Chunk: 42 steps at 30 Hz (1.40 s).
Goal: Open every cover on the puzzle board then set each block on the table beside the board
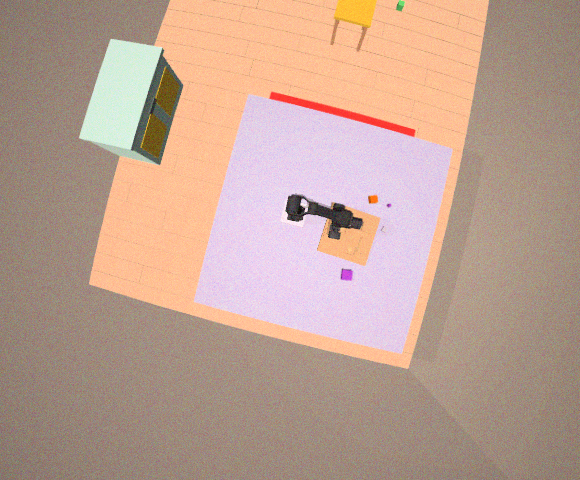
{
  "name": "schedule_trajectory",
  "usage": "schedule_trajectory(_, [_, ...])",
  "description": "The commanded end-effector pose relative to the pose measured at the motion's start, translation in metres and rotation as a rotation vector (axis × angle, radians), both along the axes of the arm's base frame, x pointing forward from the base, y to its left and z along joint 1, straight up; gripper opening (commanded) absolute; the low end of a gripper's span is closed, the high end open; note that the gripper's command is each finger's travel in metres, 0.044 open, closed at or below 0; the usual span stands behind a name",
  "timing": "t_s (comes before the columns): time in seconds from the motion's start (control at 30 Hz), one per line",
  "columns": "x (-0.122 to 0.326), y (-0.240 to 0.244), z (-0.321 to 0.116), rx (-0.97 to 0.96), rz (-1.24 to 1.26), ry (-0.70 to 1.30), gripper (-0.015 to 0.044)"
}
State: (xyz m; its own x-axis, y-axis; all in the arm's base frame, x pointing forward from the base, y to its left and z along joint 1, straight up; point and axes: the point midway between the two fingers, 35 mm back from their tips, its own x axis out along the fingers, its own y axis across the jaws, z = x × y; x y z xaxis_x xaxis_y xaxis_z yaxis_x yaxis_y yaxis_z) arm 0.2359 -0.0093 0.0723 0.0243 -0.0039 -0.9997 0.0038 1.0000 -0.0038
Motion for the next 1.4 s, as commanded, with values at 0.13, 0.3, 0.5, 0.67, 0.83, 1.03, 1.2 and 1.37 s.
schedule_trajectory(0.13, [0.0001,0.0002,-0.0003,0.006,-0.134,-0.002,0.0144])
schedule_trajectory(0.3, [0.0000,0.0002,-0.0003,0.008,-0.209,-0.002,0.0144])
schedule_trajectory(0.5, [0.0000,0.0001,-0.0003,0.010,-0.298,-0.002,0.0144])
schedule_trajectory(0.67, [-0.0001,0.0000,-0.0003,0.012,-0.373,-0.002,0.0144])
schedule_trajectory(0.83, [0.0000,0.0001,-0.0003,0.014,-0.448,-0.003,0.0144])
schedule_trajectory(1.03, [0.0000,0.0001,-0.0003,0.016,-0.537,-0.003,0.0144])
schedule_trajectory(1.2, [0.0001,0.0001,-0.0003,0.018,-0.612,-0.003,0.0144])
schedule_trajectory(1.37, [0.0001,0.0001,-0.0003,0.020,-0.686,-0.003,0.0144])
